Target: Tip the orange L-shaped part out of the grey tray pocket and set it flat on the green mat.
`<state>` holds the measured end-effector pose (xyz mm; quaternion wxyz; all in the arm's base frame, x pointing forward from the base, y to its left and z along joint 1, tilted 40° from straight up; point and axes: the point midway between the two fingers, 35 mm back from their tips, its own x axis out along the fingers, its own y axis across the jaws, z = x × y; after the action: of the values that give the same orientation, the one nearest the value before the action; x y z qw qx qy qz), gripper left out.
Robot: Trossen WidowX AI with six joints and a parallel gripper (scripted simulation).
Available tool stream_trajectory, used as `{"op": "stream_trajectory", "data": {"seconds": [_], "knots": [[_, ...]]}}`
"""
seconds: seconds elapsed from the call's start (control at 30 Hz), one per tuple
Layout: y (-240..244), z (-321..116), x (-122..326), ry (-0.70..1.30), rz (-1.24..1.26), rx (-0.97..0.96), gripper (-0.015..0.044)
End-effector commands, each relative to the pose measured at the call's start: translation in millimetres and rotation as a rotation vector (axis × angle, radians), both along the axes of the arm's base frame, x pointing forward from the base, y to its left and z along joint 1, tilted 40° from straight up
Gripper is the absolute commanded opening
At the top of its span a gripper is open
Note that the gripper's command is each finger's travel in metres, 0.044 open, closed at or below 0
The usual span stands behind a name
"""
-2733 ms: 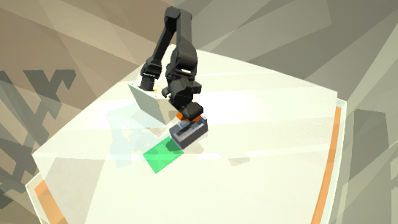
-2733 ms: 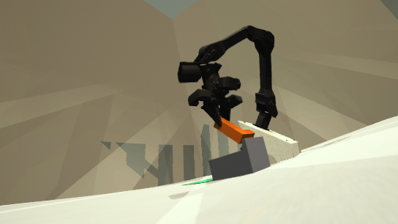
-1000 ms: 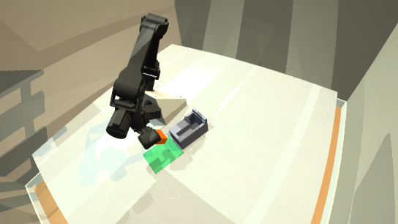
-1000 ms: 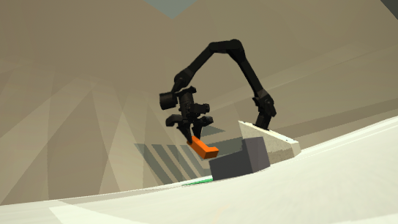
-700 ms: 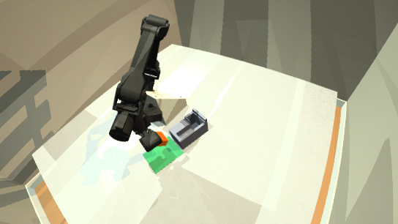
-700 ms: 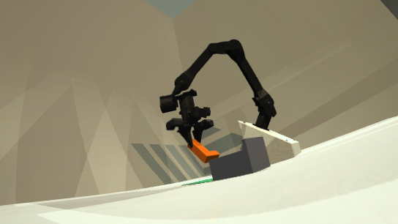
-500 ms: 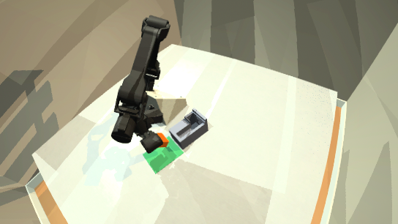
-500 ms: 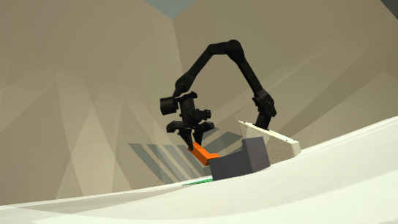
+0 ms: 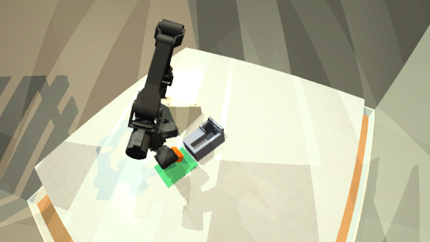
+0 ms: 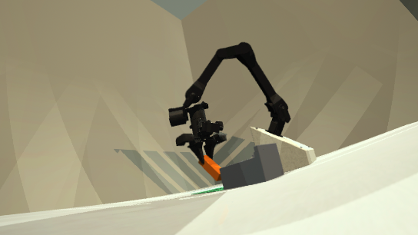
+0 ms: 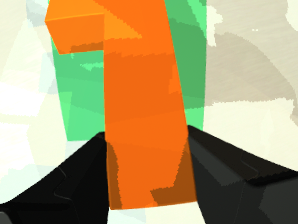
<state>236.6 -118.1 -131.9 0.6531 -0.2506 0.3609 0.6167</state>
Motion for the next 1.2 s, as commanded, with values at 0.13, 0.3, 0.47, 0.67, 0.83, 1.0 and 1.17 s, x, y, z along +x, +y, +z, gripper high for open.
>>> {"op": "stream_trajectory", "data": {"seconds": [0.13,0.3,0.47,0.67,0.83,1.0,1.17], "knots": [[10.0,-8.8,-1.8,0.004,-0.002,0.007,0.0],[15.1,-14.7,-2.1,0.004,-0.002,0.007,0.0],[18.6,-18.7,-2.4,0.004,-0.002,0.008,0.0],[18.7,-18.8,-2.4,0.004,-0.002,0.008,0.0],[18.7,-18.9,-2.4,0.004,-0.002,0.008,0.0],[18.7,-18.9,-2.4,0.004,-0.002,0.008,0.0],[17.9,-18.9,-2.3,0.004,0.002,0.005,0.0079]]}}
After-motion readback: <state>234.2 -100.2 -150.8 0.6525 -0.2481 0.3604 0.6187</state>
